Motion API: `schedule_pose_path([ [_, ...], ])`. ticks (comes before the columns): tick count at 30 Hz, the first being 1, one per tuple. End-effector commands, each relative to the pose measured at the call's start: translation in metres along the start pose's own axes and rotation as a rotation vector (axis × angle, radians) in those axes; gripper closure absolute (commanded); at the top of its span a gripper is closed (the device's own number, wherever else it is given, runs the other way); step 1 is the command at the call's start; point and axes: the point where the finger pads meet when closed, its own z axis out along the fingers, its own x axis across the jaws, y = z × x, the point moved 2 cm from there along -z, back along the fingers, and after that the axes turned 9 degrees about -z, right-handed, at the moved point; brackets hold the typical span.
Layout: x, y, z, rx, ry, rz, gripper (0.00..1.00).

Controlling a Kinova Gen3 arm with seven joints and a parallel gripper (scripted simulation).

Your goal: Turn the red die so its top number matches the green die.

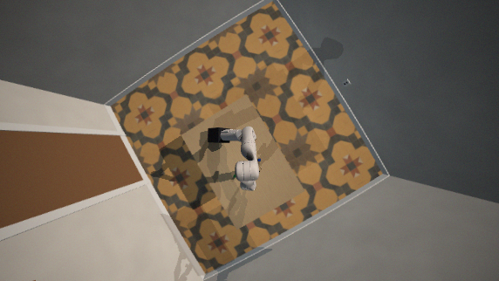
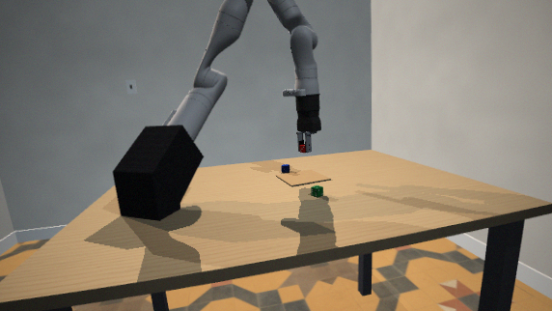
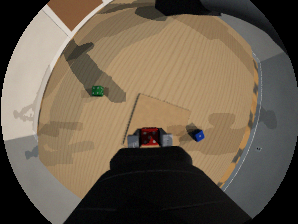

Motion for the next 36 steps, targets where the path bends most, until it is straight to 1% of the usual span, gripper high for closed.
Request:
schedule_pose_path([
  [1, 0.006, 0.003, -0.002, 0.03, -0.011, -0.04, 0.51],
  [3, 0.016, 0.013, 0.0, 0.034, -0.007, -0.092, 0.51],
  [6, 0.021, 0.018, 0.002, 0.037, -0.005, -0.119, 0.51],
  [12, 0.021, 0.017, 0.002, 0.033, -0.004, -0.118, 0.51],
  [18, 0.019, 0.014, 0.001, 0.015, 0.002, -0.112, 0.51],
  [20, 0.018, 0.01, 0.001, -0.001, 0.006, -0.108, 0.51],
  [23, 0.015, 0.004, 0.0, -0.035, 0.015, -0.098, 0.51],
  [26, 0.012, -0.005, 0.0, -0.083, 0.026, -0.086, 0.51],
  [29, 0.01, -0.015, 0.0, -0.146, 0.037, -0.074, 0.51],
  [33, 0.008, -0.028, 0.002, -0.25, 0.047, -0.059, 0.51],
  [35, 0.008, -0.028, 0.002, -0.25, 0.047, -0.059, 0.51],
  [36, 0.008, -0.031, 0.003, -0.279, 0.049, -0.056, 0.51],
])
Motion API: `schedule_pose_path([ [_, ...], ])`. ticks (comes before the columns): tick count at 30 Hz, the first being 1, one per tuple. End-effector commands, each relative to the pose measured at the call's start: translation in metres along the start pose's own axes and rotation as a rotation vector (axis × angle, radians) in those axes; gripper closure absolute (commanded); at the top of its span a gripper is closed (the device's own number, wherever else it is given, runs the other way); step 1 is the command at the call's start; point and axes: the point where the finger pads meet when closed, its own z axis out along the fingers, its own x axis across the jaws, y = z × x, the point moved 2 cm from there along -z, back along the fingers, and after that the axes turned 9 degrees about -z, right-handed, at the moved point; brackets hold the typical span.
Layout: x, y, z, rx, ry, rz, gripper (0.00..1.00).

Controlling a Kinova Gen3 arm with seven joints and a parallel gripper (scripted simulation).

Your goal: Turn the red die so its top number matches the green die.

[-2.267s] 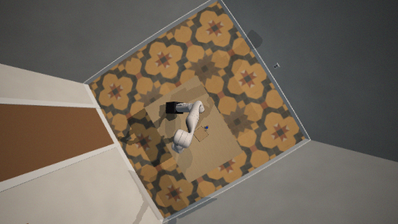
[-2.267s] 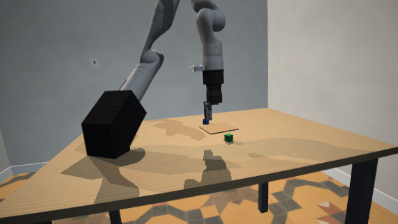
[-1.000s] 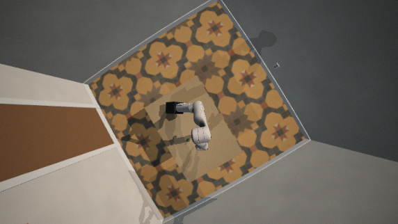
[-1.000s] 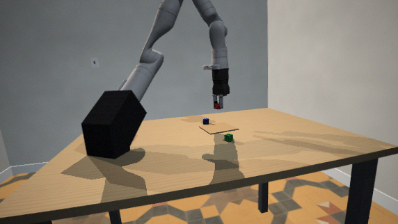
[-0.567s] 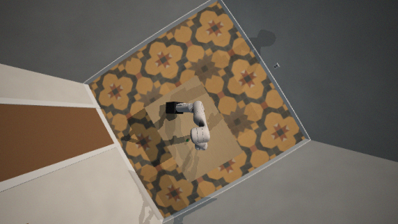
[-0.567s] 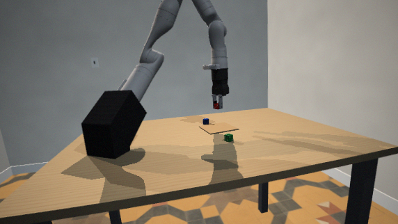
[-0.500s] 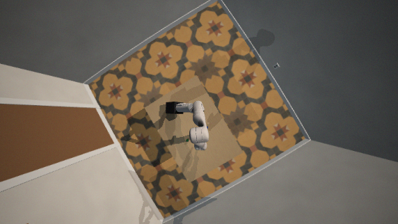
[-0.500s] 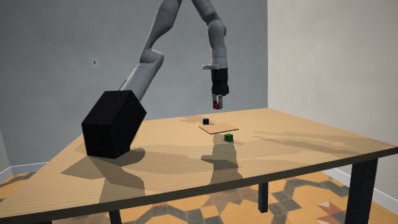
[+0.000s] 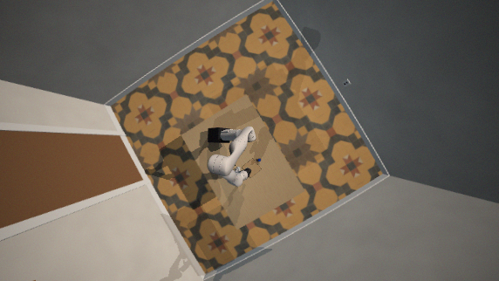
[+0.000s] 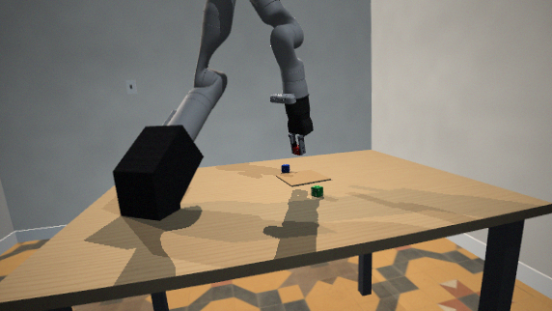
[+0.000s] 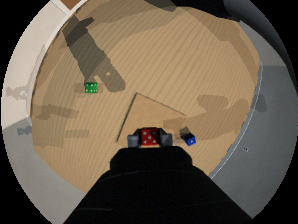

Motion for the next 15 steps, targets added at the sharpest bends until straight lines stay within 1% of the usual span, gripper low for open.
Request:
schedule_pose_path([
  [1, 0.001, -0.005, 0.0, -0.096, -0.001, 0.034, 0.51],
  [7, 0.004, -0.015, 0.005, -0.294, -0.019, 0.033, 0.51],
  [14, 0.009, -0.01, 0.013, -0.525, -0.07, 0.006, 0.51],
  [15, 0.009, -0.01, 0.013, -0.525, -0.07, 0.006, 0.51],
])
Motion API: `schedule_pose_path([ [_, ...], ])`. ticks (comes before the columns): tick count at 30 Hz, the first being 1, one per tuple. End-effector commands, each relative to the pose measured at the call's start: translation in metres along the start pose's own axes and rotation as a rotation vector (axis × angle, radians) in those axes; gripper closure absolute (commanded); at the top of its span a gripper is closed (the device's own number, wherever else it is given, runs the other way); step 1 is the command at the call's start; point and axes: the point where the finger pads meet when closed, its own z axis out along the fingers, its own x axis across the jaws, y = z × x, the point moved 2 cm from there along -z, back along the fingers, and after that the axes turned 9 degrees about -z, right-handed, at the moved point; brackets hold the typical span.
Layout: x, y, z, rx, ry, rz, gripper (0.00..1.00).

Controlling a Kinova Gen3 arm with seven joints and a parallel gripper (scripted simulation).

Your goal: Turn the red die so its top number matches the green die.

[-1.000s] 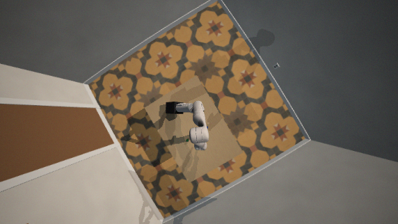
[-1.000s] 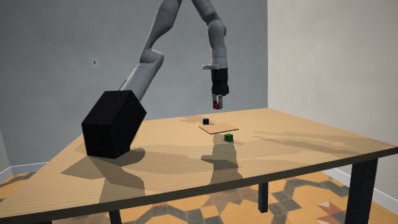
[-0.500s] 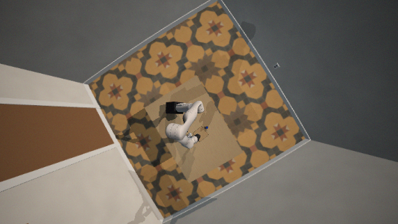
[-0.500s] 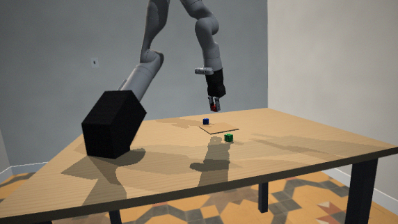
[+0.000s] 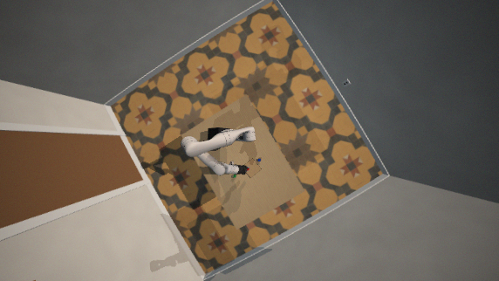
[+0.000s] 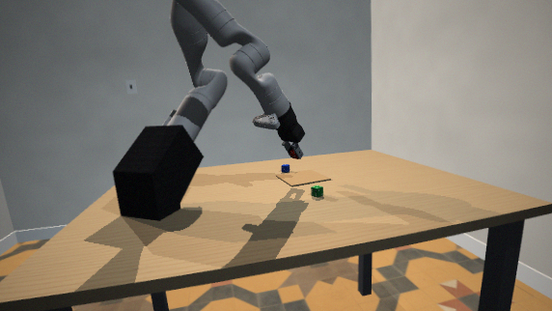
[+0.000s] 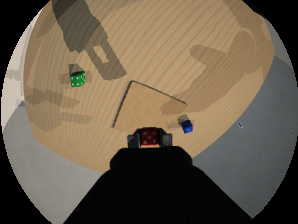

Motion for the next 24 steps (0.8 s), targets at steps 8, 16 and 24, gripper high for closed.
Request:
schedule_pose_path([
  [8, 0.003, 0.02, 0.014, -0.268, -0.074, -0.015, 0.51],
  [16, 0.003, 0.032, 0.02, -0.37, -0.11, -0.048, 0.51],
  [24, 0.003, 0.034, 0.021, -0.384, -0.116, -0.053, 0.51],
])
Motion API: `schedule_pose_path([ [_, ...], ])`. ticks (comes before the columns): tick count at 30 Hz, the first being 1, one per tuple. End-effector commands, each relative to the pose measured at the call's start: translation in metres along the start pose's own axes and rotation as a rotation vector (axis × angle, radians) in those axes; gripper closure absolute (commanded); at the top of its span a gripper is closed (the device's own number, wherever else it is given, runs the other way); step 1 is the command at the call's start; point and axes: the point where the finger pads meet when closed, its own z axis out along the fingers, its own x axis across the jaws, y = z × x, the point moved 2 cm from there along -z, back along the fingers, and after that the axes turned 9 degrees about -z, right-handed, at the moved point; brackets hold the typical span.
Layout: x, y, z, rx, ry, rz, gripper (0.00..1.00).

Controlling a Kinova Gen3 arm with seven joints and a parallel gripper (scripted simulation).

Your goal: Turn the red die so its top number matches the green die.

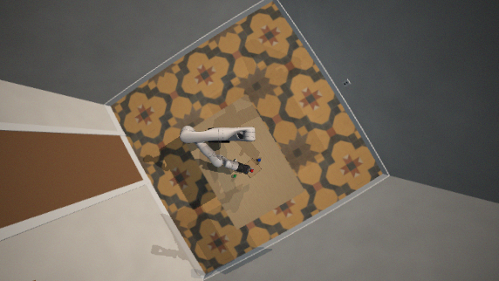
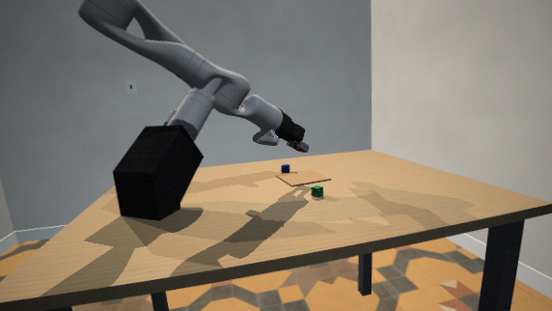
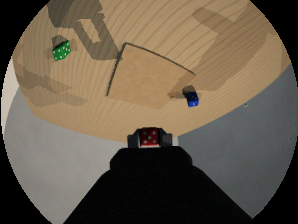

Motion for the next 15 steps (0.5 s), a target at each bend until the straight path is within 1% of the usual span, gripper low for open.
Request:
schedule_pose_path([
  [1, 0.0, 0.001, 0.001, -0.008, -0.003, 0.001, 0.51],
  [11, 0.0, -0.003, 0.003, -0.008, -0.003, 0.001, 0.51],
  [15, 0.002, -0.012, 0.008, -0.008, -0.003, 0.001, 0.51],
])
